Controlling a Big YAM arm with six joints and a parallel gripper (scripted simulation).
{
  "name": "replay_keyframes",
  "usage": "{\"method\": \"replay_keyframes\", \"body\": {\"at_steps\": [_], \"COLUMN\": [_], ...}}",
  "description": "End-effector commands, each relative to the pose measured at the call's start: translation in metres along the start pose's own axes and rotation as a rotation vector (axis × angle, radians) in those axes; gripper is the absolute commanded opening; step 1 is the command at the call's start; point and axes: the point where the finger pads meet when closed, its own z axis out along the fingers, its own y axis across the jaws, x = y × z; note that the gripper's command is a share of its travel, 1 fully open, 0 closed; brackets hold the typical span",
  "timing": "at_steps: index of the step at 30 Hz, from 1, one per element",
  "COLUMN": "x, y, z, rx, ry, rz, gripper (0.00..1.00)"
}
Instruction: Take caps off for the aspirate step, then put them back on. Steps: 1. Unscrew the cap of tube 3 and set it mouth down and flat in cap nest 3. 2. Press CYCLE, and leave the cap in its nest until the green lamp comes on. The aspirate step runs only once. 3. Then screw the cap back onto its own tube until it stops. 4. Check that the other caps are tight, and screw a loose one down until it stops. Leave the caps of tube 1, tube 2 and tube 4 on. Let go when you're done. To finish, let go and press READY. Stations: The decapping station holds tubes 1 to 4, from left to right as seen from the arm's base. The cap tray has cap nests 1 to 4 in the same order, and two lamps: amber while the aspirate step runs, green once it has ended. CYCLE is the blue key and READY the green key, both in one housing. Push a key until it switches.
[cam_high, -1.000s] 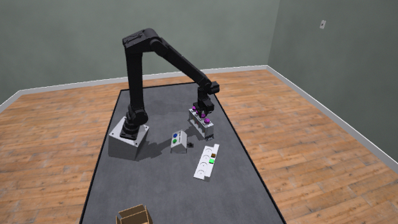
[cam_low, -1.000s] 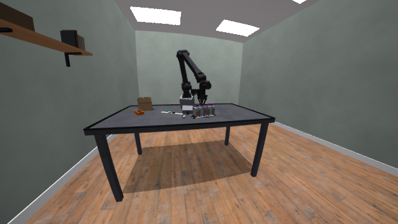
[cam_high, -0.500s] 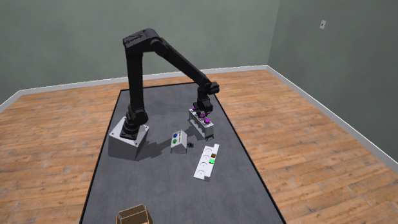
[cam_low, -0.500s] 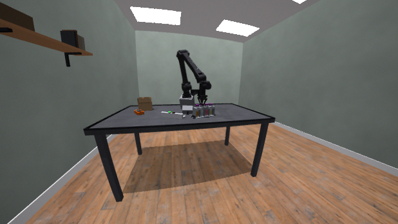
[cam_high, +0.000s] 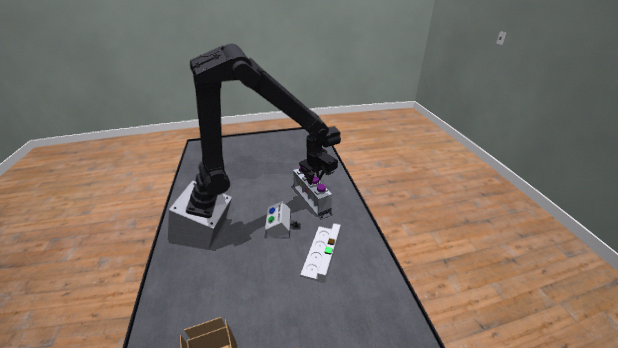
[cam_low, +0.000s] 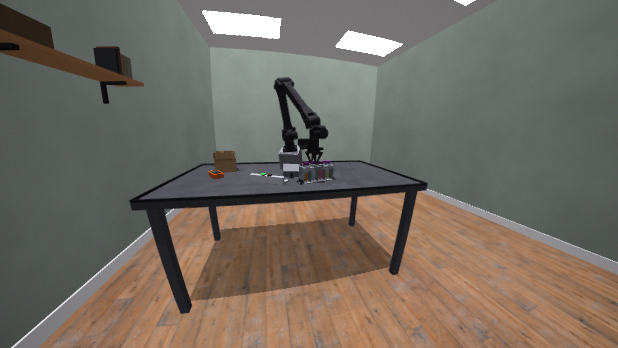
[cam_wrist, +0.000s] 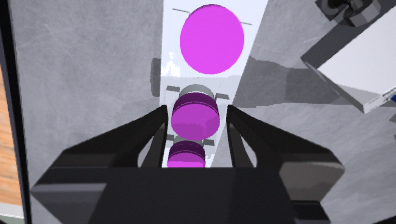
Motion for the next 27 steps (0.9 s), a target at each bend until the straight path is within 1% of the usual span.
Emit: {"method": "replay_keyframes", "body": {"at_steps": [1,3,5,20,22,27], "x": [0.008,0.008,0.008,0.000,0.000,-0.002], "y": [-0.004,-0.003,-0.003,0.014,0.014,0.018], "z": [-0.002,-0.001,-0.001,-0.007,-0.007,-0.008], "rx": [0.010,0.011,0.011,-0.013,-0.013,-0.017], "ry": [0.010,0.011,0.011,-0.001,-0.001,-0.006], "rz": [-0.239,-0.319,-0.319,-0.904,-0.904,-1.101], "gripper": [0.49,0.49,0.49,0.49,0.49,0.49]}}
